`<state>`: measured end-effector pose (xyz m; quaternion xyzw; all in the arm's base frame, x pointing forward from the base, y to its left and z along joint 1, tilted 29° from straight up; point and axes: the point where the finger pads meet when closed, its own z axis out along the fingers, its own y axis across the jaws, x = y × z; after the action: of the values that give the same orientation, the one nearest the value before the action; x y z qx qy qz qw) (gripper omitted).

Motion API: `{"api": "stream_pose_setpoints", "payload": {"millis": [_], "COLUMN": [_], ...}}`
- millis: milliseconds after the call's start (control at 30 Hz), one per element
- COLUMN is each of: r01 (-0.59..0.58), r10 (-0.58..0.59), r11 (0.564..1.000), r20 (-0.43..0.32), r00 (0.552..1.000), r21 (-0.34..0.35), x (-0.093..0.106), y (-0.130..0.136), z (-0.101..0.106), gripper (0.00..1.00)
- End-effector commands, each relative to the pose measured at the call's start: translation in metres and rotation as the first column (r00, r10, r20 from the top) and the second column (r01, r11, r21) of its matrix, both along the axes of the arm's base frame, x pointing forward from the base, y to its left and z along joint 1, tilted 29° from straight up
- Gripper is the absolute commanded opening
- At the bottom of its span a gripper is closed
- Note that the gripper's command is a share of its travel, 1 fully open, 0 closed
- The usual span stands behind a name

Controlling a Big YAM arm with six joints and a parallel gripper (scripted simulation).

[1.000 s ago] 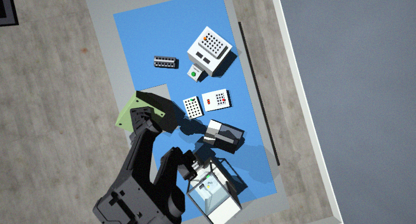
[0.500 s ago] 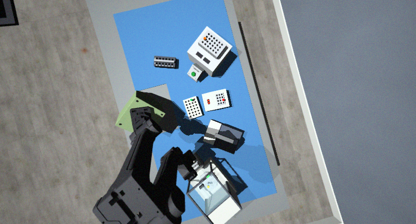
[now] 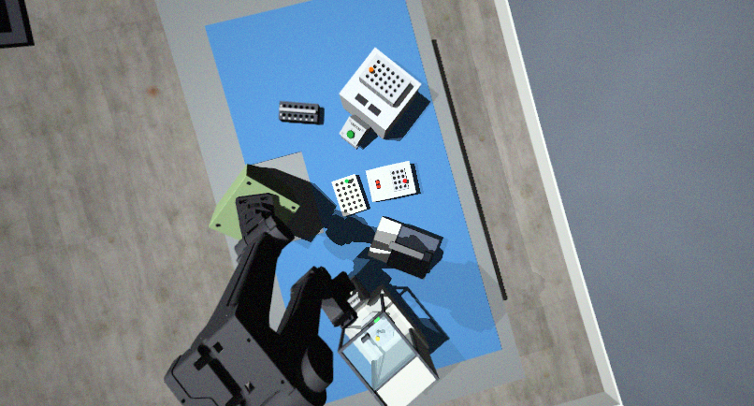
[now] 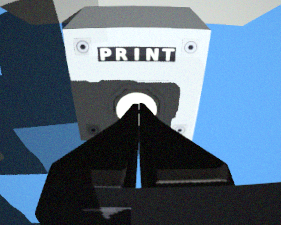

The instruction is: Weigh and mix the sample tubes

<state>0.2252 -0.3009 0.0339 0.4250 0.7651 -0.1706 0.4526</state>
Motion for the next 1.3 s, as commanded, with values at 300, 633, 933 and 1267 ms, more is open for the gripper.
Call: {"api": "stream_pose_setpoints", "payload": {"millis": [300, 633, 933, 1267], "r01": [0.009, 0.004, 0.003, 0.003], "r10": [-0.009, -0.004, -0.003, -0.003], "r11": [1.000, 1.000, 1.000, 1.000], "r20": [0.005, -0.002, -0.002, -0.002], "r00": [1.000, 1.000, 1.000, 1.000], "r21": [0.000, -0.005, -0.005, -0.005], "x": [-0.013, -0.020, -0.028, -0.035], "y": [0.010, 0.019, 0.028, 0.037], "z": [0.013, 0.020, 0.028, 0.035], "gripper": [0.00, 0.00, 0.00, 0.00]}}
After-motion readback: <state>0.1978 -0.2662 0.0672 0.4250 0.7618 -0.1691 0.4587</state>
